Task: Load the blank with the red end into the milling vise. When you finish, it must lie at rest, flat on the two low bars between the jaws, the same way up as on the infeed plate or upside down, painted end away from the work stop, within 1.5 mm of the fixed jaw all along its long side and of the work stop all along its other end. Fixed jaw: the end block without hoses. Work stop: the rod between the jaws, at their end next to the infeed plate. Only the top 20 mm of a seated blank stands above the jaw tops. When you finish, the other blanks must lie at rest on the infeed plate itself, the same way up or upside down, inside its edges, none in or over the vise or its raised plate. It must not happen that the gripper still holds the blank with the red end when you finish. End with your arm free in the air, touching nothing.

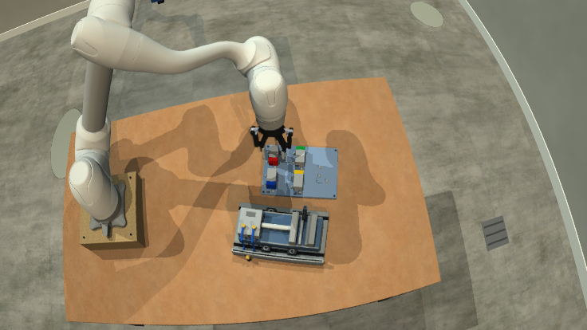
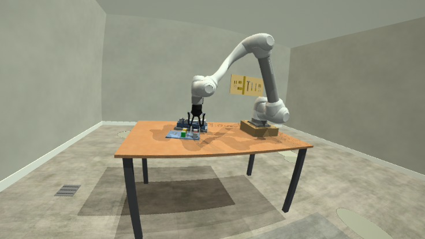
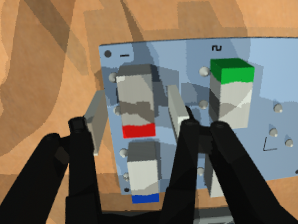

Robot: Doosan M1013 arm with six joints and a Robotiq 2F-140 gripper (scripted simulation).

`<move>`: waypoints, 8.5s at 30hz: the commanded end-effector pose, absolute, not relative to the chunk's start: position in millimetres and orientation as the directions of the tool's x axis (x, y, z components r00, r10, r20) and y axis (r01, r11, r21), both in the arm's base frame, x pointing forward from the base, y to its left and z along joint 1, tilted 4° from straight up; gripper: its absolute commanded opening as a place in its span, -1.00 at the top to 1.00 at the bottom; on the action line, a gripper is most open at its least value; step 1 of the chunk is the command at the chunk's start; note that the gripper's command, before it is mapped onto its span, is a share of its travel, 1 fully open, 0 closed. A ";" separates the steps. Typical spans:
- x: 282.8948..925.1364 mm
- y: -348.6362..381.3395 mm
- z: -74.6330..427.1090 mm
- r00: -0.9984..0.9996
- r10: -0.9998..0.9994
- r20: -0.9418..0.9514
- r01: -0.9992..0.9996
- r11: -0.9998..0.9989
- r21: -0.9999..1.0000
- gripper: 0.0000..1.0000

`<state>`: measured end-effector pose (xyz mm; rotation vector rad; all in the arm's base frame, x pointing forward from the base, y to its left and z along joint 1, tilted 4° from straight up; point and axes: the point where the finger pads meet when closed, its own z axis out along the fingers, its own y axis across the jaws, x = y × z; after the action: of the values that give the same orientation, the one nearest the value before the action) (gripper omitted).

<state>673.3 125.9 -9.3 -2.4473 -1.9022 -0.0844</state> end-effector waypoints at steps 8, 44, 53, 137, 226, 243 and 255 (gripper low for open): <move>673.2 125.8 -7.5 0.246 0.967 0.068 0.969 -0.247 0.001 0.22; 673.1 125.7 -5.6 0.246 0.967 0.068 0.969 -0.247 0.001 0.22; 673.1 125.7 -6.5 0.246 0.967 0.068 0.969 -0.247 0.001 1.00; 672.7 123.8 23.6 0.246 0.967 0.068 0.969 -0.247 0.001 1.00; 670.9 117.2 123.0 0.246 0.967 0.068 0.969 -0.247 0.001 1.00; 671.0 117.4 120.6 0.246 0.967 0.068 0.969 -0.247 0.001 1.00; 671.0 117.4 119.6 0.246 0.967 0.068 0.969 -0.247 0.001 1.00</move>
<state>671.0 117.4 119.5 -2.4473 -1.9022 -0.0843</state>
